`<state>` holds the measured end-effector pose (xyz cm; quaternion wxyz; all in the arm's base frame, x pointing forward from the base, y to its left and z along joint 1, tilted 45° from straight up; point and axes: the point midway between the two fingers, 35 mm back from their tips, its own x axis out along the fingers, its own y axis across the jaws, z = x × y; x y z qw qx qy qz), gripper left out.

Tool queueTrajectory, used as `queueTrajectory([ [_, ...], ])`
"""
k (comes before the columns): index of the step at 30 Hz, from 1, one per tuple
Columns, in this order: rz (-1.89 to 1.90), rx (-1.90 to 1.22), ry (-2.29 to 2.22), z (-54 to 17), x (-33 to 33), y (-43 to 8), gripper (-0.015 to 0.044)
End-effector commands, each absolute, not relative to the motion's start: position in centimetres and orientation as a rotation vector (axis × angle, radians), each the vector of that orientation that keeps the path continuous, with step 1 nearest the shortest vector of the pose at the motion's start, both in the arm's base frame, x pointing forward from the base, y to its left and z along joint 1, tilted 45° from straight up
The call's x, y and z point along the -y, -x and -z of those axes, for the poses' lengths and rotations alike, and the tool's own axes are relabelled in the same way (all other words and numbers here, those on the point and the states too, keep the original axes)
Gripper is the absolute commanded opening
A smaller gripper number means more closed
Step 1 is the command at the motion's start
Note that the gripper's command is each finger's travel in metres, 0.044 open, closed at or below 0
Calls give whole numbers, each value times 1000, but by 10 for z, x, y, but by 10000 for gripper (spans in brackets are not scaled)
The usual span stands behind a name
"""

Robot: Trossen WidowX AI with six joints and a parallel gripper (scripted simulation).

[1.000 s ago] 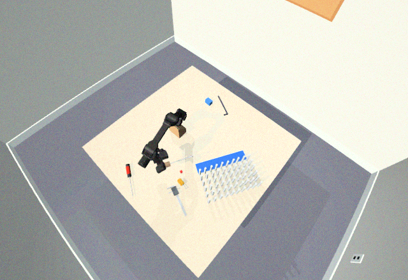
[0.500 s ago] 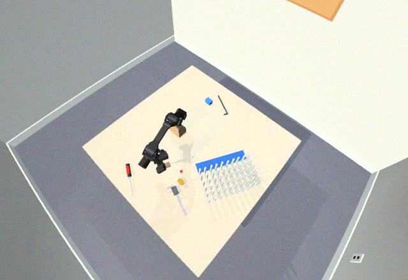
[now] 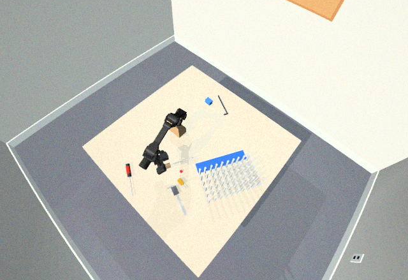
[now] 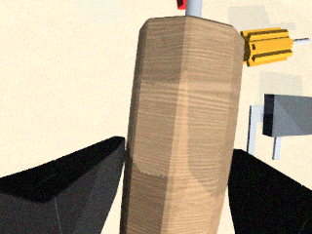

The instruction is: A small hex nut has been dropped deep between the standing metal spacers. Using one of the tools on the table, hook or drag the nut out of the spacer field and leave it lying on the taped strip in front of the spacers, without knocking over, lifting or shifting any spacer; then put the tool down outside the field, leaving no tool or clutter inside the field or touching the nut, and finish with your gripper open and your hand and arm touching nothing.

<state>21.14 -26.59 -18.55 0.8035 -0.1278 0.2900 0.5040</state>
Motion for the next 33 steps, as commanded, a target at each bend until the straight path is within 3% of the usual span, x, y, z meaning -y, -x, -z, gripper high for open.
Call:
queueTrajectory([
  [1,-1073,-620,265,188,263,-212,0],
  [33,-1073,-619,265,208,244,-212,0],
])
